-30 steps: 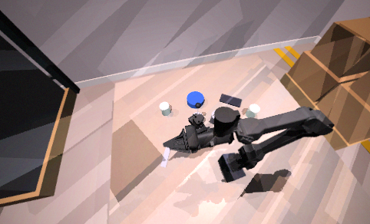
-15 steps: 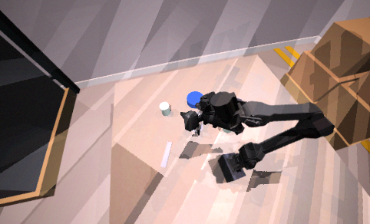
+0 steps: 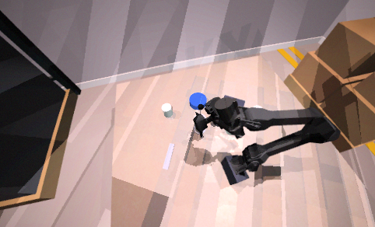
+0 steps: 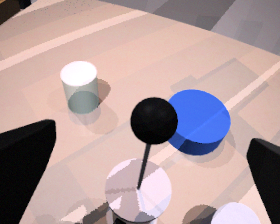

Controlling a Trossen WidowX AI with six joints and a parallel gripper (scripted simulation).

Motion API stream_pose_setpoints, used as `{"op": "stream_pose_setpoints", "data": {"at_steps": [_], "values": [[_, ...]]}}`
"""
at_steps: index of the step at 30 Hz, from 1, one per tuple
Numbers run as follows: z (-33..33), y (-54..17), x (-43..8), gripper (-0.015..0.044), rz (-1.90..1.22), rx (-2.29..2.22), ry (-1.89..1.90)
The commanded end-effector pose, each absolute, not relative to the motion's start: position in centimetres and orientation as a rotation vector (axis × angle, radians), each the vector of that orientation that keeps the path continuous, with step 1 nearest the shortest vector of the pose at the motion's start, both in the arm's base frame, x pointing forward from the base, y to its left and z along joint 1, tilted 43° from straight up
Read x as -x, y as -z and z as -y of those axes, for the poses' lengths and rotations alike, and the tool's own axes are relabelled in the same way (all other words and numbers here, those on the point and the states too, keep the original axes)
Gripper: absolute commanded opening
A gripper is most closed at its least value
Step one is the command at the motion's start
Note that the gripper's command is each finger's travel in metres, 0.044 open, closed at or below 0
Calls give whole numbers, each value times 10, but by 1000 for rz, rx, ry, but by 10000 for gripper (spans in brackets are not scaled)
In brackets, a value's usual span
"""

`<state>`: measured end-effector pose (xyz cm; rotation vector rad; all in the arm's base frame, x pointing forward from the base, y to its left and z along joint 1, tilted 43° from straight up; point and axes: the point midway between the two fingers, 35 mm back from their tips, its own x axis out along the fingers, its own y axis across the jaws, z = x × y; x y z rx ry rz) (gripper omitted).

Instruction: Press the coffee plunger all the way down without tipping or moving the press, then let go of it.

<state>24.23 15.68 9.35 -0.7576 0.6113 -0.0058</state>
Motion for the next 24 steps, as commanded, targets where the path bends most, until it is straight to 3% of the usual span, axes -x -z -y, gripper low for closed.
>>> {"op": "stream_pose_setpoints", "data": {"at_steps": [1,24], "values": [[-152,-91,-244,440,-603,763,10],[-144,-72,-273,440,-603,763,9]]}}
